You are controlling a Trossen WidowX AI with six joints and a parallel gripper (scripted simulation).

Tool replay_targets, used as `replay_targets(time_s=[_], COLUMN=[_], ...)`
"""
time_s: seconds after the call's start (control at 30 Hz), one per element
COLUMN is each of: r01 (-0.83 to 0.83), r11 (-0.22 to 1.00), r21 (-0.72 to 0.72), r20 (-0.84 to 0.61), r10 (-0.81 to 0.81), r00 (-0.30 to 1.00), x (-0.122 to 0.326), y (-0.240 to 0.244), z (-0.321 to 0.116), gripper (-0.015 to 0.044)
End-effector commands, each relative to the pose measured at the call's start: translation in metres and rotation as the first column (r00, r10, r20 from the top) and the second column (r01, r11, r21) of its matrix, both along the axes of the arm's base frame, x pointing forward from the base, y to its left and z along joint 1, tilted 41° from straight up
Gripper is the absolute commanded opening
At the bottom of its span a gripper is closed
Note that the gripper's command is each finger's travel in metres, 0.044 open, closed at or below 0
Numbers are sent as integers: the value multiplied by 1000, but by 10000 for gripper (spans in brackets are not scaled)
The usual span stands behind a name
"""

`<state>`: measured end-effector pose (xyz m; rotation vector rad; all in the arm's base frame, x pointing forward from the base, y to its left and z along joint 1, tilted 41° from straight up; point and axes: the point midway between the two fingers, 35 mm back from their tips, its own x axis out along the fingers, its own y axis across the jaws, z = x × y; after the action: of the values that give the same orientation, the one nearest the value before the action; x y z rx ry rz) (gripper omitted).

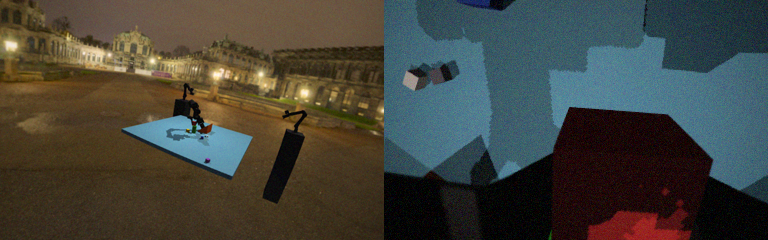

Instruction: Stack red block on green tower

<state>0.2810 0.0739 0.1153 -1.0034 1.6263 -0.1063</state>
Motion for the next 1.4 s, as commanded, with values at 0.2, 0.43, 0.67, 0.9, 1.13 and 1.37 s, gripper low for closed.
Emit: replay_targets(time_s=[0.2,0.43,0.67,0.9,1.13,1.37], r01=[2,2,2,2,2,2], r11=[1000,1000,1000,1000,1000,1000], r21=[1,-2,-4,-4,-5,-5], r20=[-3,-7,-10,-10,-9,-9], r10=[-2,-2,-2,-2,-2,-2], r00=[1000,1000,1000,1000,1000,1000], x=[-46,-76,-94,-94,-93,-94], y=[-10,-20,-28,-30,-44,-46], z=[8,11,11,8,-8,-10], gripper=[0,0,0,0,0,0])
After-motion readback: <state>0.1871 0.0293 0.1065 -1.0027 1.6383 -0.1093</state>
